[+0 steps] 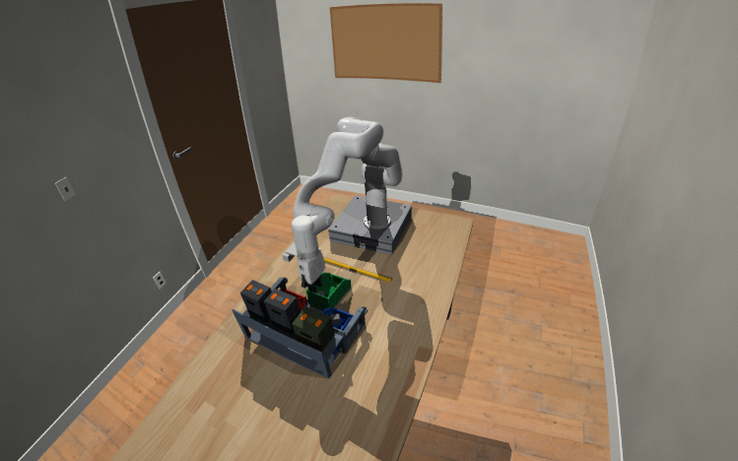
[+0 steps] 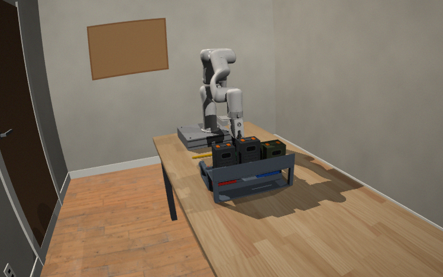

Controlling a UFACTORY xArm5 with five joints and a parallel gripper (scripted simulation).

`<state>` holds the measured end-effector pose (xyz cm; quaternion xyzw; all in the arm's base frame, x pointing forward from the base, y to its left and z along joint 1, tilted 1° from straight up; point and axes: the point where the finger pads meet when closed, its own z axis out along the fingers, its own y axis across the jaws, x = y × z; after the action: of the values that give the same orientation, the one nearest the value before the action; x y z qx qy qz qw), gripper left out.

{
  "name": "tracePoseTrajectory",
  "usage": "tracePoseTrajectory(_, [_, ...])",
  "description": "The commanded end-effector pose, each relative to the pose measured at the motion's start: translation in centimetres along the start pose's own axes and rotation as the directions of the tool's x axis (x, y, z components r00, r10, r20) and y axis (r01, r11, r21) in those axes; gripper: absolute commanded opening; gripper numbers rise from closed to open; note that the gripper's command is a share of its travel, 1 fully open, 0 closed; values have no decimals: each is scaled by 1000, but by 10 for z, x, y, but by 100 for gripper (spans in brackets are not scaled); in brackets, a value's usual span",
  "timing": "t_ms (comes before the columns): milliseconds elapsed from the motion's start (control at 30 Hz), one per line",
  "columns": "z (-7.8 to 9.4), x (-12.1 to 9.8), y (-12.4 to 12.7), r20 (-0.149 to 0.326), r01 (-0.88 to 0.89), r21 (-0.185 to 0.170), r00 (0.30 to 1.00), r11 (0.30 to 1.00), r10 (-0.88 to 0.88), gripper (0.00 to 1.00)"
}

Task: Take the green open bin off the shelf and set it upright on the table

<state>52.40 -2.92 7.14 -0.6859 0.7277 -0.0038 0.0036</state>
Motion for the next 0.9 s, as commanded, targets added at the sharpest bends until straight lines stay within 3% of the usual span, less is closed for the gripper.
tracePoseTrajectory(0, [1,0,-1,4,0,4,1000,1000,0,34])
tracePoseTrajectory(867, [14,0,-1,4,0,4,1000,1000,0,34])
